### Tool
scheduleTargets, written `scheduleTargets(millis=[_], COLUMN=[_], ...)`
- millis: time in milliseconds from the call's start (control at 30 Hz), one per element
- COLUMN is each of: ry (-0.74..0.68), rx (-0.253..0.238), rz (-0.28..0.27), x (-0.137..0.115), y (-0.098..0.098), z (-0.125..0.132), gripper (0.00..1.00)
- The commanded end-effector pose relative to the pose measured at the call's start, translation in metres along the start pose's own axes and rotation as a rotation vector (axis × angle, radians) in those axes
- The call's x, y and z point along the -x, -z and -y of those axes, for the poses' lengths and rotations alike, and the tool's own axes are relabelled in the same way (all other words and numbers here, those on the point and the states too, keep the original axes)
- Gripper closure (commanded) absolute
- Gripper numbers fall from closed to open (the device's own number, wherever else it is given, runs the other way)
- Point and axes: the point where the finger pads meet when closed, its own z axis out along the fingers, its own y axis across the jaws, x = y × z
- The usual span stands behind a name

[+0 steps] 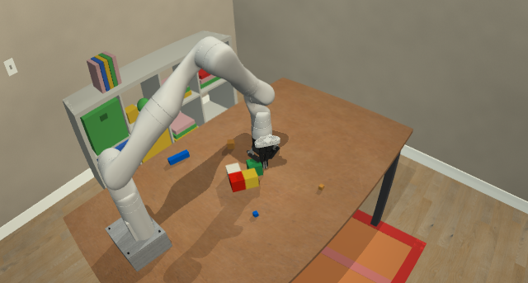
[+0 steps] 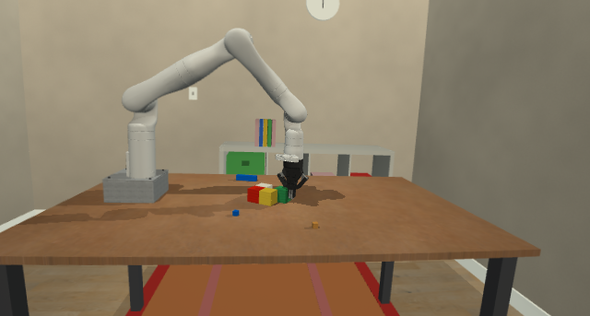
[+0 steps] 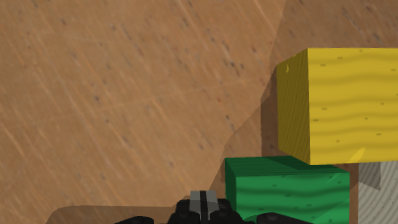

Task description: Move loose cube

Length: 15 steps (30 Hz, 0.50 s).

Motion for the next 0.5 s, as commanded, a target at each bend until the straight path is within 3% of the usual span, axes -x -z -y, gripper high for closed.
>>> scheduleTargets(millis=[0,467], ry=[0.002,0.002], rx=[-0.001,-0.001], rz=[0.001,0.001], x=[0.0006,0.0006], y=[0.0016,0.0016], z=[-0.0019,-0.0093], gripper=[0.90,0.90])
